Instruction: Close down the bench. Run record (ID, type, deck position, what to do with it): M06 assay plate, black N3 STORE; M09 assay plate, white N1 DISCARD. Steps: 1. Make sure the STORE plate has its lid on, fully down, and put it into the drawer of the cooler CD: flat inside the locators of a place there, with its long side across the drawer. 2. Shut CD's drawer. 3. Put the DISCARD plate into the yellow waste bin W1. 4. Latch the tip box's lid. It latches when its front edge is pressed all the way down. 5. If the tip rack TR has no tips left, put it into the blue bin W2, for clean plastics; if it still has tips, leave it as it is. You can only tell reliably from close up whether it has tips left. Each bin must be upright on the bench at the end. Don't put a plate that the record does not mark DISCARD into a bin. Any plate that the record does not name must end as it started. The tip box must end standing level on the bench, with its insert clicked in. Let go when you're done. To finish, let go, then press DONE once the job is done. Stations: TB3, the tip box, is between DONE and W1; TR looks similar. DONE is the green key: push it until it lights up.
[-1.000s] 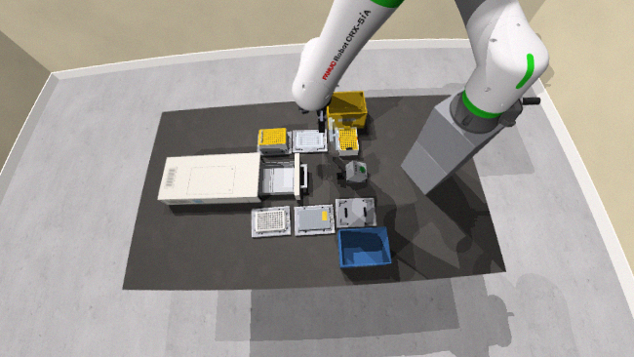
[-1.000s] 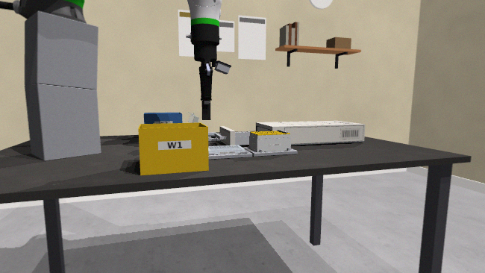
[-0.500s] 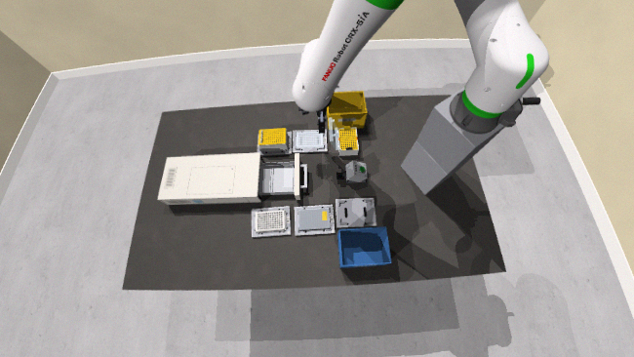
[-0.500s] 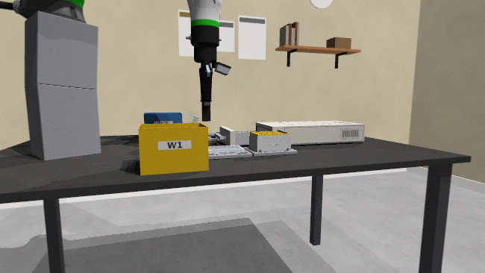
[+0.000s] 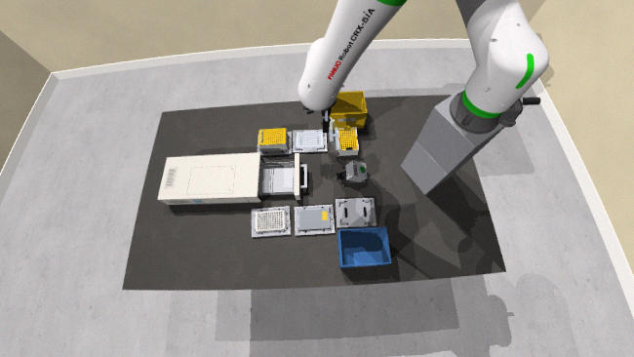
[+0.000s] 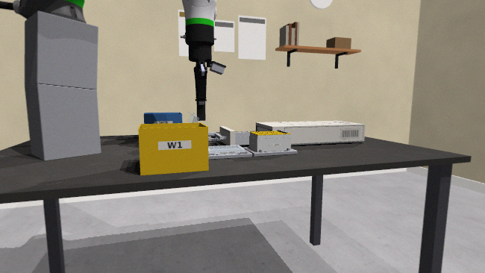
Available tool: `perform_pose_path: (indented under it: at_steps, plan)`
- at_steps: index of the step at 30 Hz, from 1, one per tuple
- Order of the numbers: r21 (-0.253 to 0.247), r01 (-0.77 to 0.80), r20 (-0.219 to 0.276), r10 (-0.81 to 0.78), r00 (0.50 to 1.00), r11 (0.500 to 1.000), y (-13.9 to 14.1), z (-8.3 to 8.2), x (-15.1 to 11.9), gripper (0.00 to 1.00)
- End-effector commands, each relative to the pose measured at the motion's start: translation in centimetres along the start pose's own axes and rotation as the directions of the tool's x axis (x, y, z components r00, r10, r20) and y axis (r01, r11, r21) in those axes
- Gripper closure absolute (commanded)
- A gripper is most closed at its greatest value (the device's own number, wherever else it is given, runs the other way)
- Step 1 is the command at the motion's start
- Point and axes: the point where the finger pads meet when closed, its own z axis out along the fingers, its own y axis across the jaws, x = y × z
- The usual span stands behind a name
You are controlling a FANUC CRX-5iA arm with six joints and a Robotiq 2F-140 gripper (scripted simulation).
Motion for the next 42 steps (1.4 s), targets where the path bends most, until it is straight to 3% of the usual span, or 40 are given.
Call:
perform_pose_path:
  at_steps: [1,42]
  plan:
    - [0.000,0.000,-0.002,0.000,1.000,1.000,0.0,-0.1,-0.2,0.90]
    - [0.000,0.000,-0.002,0.000,1.000,1.000,0.0,-0.8,-5.2,0.90]
